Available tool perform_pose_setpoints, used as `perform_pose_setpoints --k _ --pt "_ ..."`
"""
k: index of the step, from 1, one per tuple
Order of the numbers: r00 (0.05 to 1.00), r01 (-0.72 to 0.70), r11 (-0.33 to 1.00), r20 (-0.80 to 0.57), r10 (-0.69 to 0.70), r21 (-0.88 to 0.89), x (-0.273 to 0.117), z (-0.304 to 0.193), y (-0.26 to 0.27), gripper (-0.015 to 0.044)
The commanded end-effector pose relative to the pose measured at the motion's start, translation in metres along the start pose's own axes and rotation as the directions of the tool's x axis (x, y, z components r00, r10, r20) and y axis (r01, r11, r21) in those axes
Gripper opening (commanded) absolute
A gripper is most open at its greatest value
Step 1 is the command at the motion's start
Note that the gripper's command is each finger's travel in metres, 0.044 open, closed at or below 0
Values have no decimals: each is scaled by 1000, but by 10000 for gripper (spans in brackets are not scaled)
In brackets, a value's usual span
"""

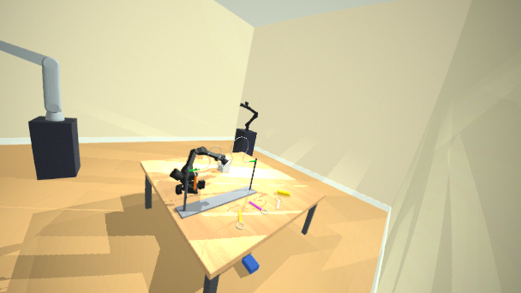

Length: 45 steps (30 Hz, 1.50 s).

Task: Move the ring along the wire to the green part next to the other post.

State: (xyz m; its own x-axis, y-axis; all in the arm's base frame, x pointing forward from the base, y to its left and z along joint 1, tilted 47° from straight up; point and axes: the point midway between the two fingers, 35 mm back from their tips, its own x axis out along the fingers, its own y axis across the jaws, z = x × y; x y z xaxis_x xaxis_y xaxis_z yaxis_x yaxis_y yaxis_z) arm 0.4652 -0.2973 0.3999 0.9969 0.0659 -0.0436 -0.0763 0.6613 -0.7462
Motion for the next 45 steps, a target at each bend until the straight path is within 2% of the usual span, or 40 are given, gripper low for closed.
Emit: perform_pose_setpoints --k 1,34,45 --pt "1000 1 1000 0 -1 1 0 4 0 -150" --pt "1000 3 1000 0 -3 4 0 14 6 -150" --pt "985 3 1000 -172 -2 6 -21 15 16 -150"
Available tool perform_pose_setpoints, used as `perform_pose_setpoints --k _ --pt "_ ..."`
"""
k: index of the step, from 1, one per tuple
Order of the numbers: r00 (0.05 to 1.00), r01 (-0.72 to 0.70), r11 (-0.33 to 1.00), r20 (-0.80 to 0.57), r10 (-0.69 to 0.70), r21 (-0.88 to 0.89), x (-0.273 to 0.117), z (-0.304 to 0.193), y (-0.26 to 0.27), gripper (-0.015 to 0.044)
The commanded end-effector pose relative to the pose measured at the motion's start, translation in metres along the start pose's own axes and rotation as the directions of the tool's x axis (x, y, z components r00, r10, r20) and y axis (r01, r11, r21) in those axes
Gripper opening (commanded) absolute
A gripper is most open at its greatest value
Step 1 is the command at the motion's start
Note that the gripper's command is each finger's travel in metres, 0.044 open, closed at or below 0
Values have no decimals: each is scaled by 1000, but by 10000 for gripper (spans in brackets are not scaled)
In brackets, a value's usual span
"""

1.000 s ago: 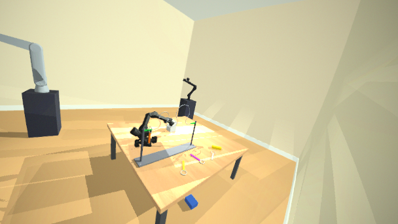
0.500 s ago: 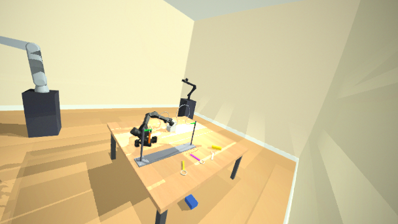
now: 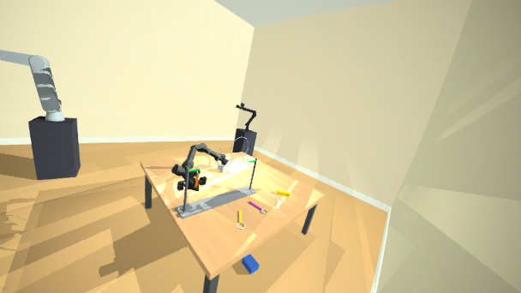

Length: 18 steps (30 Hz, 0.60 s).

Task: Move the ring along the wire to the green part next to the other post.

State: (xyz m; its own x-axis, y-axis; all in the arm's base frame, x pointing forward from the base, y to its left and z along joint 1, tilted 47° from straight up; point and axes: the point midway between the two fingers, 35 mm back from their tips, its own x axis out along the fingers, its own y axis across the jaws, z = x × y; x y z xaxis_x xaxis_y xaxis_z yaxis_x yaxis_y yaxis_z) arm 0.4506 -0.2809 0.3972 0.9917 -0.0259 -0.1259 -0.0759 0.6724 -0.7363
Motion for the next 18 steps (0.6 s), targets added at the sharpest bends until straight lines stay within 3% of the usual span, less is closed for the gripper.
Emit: perform_pose_setpoints --k 1,18 --pt "998 3 1000 -67 -4 -8 -10 4 4 -150" --pt "935 -4 1000 -355 15 31 -46 9 24 -150"
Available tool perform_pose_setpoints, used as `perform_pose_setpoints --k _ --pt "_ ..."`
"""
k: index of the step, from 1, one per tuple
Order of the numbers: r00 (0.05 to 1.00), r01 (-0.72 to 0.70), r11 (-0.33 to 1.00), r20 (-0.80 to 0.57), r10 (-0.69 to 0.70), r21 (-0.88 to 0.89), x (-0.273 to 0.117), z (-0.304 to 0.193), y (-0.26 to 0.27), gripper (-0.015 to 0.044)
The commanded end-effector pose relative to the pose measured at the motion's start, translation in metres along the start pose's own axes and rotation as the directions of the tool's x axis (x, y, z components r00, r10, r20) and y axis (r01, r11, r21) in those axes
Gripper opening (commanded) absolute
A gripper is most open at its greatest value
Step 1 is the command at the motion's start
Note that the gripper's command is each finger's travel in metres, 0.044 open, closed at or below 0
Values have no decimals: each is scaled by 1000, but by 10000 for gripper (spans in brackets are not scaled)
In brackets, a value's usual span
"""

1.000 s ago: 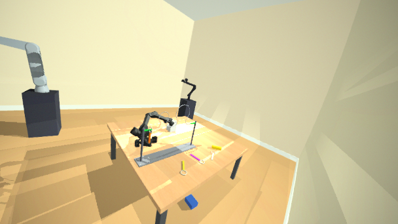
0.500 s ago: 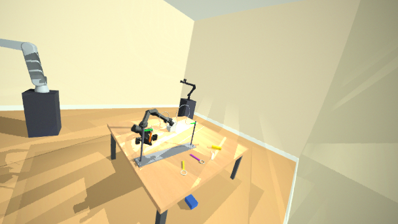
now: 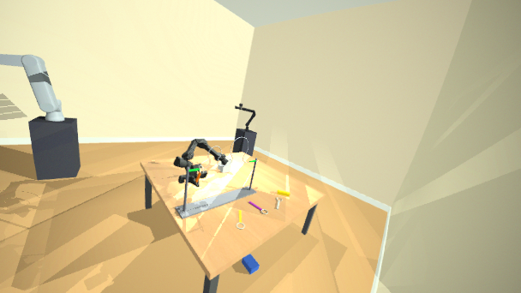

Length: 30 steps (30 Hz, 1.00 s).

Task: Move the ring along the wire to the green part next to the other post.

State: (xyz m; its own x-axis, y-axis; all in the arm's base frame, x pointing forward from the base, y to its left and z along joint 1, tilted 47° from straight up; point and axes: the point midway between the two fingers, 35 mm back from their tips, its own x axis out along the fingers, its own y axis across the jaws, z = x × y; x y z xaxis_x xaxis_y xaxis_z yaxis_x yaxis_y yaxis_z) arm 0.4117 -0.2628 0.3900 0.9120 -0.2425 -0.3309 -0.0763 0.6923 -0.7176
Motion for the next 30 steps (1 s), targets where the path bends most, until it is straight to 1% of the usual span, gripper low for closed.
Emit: perform_pose_setpoints --k 1,4,17,30 --pt "998 -4 1000 -70 5 8 -11 2 6 -150" --pt "996 -15 999 -88 18 32 -13 2 12 -150" --pt "992 -87 979 -79 103 186 -14 3 44 -150" --pt "973 -191 890 -38 226 413 -19 15 83 -150"
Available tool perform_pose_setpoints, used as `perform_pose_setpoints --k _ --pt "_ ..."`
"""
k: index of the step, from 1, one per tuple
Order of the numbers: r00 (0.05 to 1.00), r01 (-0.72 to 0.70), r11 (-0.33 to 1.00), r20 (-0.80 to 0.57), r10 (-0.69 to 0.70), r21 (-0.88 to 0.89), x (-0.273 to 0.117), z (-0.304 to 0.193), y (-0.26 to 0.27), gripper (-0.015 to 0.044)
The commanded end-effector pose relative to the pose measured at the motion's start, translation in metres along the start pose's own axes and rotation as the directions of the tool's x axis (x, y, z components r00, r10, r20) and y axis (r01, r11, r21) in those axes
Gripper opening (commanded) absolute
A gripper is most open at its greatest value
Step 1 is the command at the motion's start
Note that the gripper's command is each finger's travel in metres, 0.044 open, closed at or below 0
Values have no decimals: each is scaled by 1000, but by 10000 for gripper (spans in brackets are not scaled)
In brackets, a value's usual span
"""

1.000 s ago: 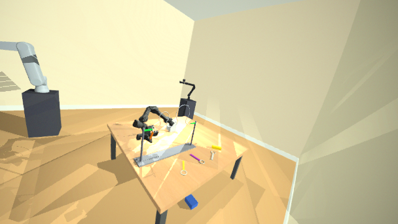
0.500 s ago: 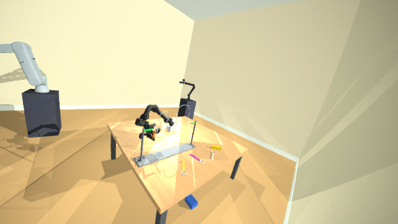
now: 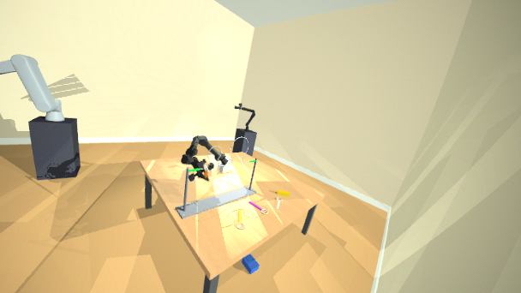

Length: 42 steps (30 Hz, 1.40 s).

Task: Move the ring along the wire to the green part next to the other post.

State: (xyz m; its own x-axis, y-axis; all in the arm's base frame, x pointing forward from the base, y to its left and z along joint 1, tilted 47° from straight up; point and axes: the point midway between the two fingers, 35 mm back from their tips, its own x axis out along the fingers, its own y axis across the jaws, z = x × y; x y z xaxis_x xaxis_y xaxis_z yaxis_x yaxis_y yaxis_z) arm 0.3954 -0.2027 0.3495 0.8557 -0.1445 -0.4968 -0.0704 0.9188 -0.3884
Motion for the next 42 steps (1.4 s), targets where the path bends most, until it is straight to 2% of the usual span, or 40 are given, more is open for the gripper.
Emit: perform_pose_setpoints --k 1,18,42 --pt "999 -52 996 7 52 79 -1 1 16 -150" --pt "968 -245 874 60 243 419 -10 16 74 -150" --pt "882 -423 518 209 422 743 -36 62 129 -150"
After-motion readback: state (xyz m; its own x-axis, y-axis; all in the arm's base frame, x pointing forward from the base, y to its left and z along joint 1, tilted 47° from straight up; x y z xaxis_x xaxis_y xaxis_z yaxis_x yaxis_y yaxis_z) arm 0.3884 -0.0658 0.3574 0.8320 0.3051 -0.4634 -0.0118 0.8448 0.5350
